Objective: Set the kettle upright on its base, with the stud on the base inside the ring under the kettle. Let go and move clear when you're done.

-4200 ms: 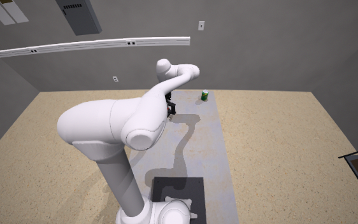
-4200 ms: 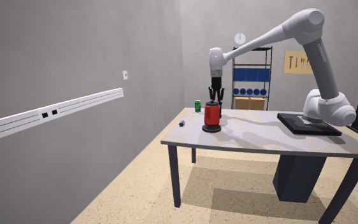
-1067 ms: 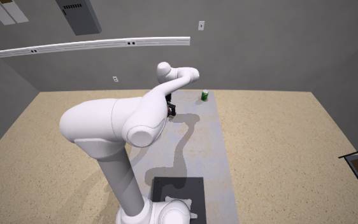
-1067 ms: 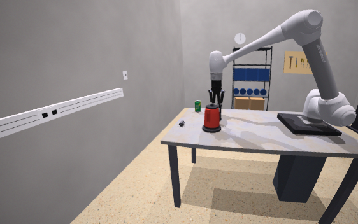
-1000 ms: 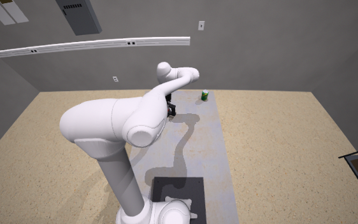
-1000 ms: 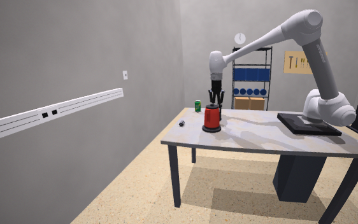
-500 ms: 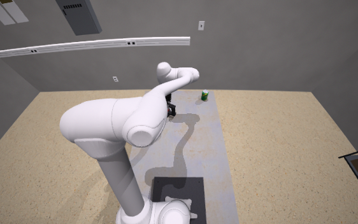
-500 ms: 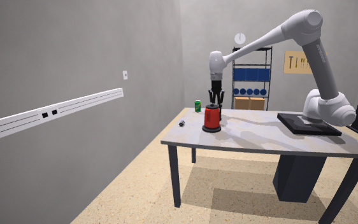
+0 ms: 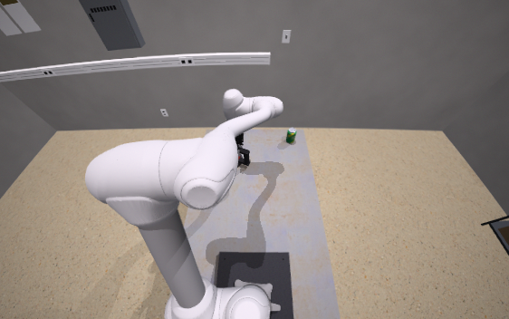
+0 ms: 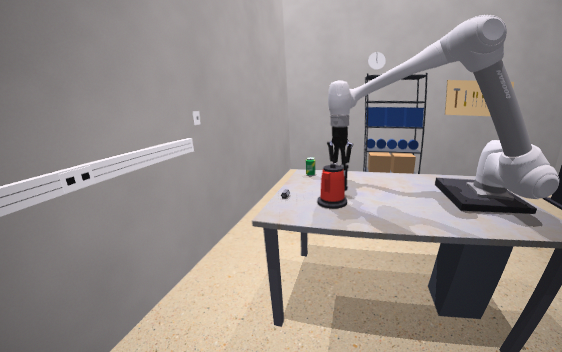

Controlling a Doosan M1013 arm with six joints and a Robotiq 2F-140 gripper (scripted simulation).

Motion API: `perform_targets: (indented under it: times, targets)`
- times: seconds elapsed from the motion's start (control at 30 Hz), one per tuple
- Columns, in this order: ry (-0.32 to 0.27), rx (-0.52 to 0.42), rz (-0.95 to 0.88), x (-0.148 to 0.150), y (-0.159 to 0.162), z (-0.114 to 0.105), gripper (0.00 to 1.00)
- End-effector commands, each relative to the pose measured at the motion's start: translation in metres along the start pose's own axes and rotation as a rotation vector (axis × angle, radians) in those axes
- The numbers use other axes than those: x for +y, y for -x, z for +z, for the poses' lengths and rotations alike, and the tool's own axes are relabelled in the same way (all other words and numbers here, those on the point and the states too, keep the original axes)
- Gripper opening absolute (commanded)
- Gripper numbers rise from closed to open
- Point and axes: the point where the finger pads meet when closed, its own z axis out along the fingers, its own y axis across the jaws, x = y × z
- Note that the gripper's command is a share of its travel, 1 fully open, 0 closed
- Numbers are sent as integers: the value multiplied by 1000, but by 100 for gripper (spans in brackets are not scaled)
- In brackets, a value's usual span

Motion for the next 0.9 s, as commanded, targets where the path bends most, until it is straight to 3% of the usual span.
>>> perform_targets:
  times: [0.0,0.87]
  targets:
    - [-2,-1,0,0,0,-1,10]
    - [-2,-1,0,0,0,2,10]
